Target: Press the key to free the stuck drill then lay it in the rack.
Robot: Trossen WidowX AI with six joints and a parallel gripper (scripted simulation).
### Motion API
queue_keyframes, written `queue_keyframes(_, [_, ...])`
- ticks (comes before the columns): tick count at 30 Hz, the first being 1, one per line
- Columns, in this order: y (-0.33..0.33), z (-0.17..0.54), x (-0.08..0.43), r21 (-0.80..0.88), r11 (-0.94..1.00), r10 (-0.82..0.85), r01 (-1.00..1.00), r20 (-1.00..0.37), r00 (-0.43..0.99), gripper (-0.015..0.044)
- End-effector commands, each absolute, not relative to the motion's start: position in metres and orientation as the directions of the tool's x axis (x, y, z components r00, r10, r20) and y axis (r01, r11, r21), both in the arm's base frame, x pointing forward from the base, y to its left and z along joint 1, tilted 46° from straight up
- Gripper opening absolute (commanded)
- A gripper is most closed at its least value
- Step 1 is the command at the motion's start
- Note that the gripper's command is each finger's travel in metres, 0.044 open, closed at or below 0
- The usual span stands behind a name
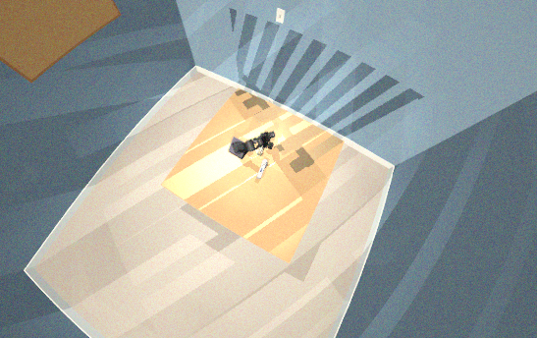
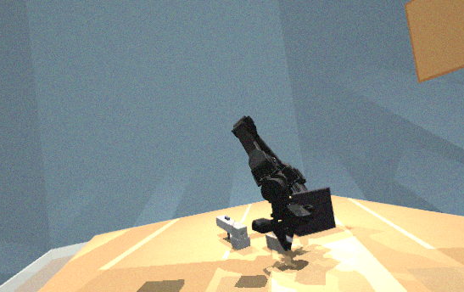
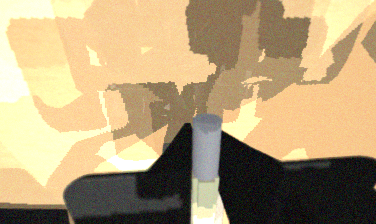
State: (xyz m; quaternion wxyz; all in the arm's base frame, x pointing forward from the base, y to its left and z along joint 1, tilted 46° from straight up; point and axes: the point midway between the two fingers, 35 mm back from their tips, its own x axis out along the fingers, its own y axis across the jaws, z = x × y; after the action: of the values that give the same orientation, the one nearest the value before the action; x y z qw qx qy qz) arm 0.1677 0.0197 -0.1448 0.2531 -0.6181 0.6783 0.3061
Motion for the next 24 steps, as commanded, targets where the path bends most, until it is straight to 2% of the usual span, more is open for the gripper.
queue_keyframes(1, [0.020, -0.145, 0.168, 0.103, 0.049, -0.684, -0.994, -0.722, -0.108, 0.0053])
queue_keyframes(16, [0.020, -0.145, 0.168, 0.103, 0.049, -0.684, -0.994, -0.722, -0.108, 0.0440])
queue_keyframes(24, [0.042, -0.120, 0.168, 0.120, 0.054, -0.693, -0.991, -0.710, -0.124, 0.0440])
